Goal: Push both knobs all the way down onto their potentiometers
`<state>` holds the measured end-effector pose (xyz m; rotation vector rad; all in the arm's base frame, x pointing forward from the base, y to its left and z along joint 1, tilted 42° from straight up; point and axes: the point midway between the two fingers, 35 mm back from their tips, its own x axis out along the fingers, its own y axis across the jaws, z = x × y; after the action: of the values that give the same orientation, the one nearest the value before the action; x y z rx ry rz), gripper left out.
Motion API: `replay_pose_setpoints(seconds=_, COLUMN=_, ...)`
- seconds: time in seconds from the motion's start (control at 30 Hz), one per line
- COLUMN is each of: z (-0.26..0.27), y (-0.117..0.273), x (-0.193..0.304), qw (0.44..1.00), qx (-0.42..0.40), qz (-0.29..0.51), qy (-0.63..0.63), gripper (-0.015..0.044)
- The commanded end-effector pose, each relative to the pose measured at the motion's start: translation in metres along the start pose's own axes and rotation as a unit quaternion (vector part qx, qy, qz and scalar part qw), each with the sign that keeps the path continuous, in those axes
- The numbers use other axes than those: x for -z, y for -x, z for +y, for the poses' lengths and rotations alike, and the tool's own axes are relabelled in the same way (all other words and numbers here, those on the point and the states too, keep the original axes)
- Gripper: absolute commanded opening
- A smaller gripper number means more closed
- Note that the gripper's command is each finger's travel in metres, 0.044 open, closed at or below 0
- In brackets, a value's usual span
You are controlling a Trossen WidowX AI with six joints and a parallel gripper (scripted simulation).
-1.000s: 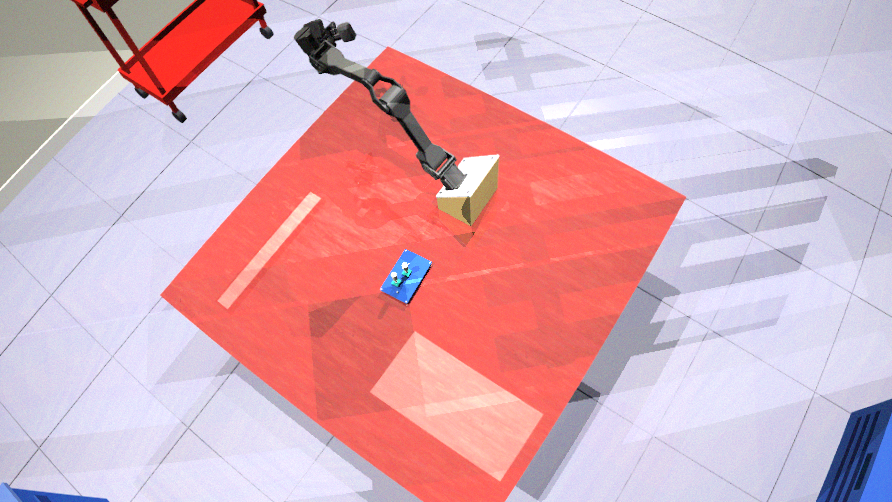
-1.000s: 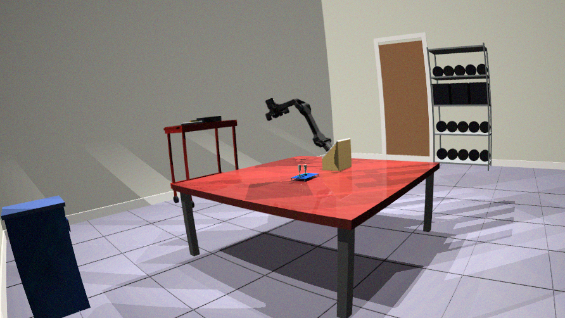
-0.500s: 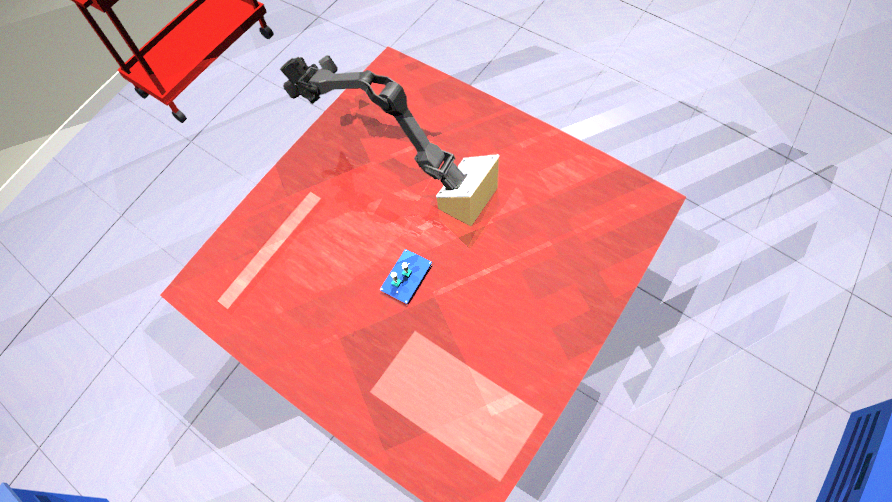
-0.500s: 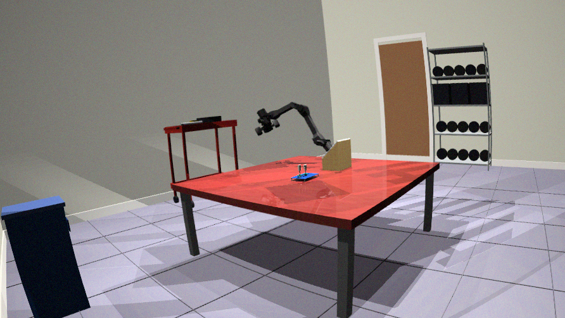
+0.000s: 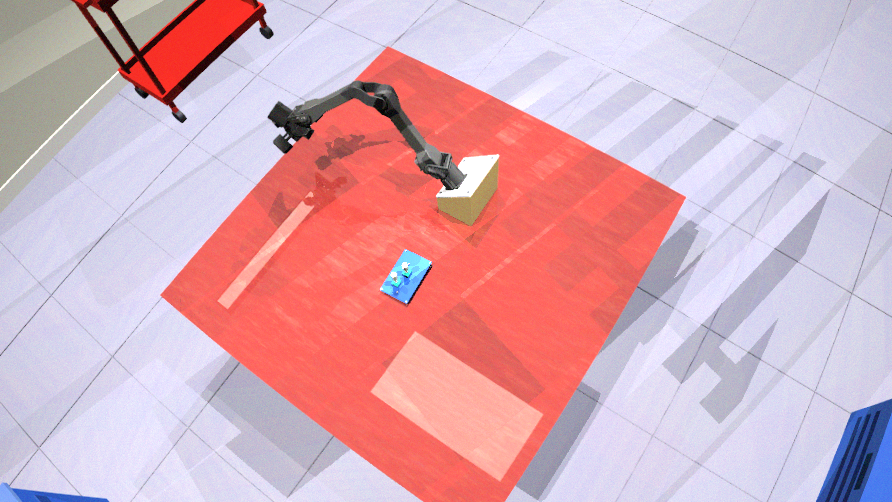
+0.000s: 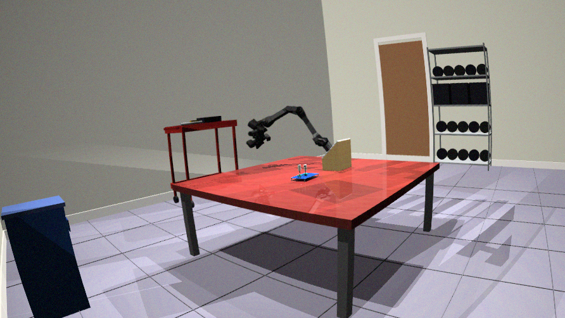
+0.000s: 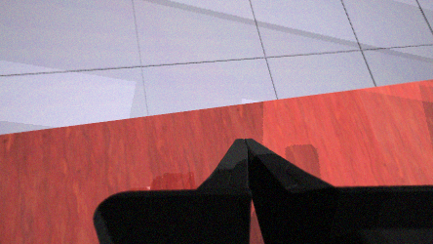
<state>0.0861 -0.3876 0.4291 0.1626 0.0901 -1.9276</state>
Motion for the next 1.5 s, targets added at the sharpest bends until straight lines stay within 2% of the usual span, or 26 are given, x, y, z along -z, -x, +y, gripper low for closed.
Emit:
replay_pose_setpoints(seconds=0.0, z=0.044, y=0.012, x=0.037, qw=0.997, qx=-0.05, qz=0.039, qy=0.036, gripper=0.0)
replay_pose_setpoints(seconds=0.4, z=0.145, y=0.086, x=0.156, qw=0.961, qx=-0.177, qz=0.139, qy=0.162, gripper=0.0)
replay_pose_setpoints(seconds=0.73, z=0.184, y=0.178, x=0.259, qw=0.901, qx=-0.257, qz=0.2, qy=0.288, gripper=0.0)
replay_pose_setpoints(seconds=1.07, z=0.172, y=0.278, x=0.355, qw=0.82, qx=-0.308, qz=0.226, qy=0.426, gripper=0.0)
replay_pose_setpoints(seconds=1.47, z=0.103, y=0.37, x=0.442, qw=0.714, qx=-0.325, qz=0.201, qy=0.587, gripper=0.0)
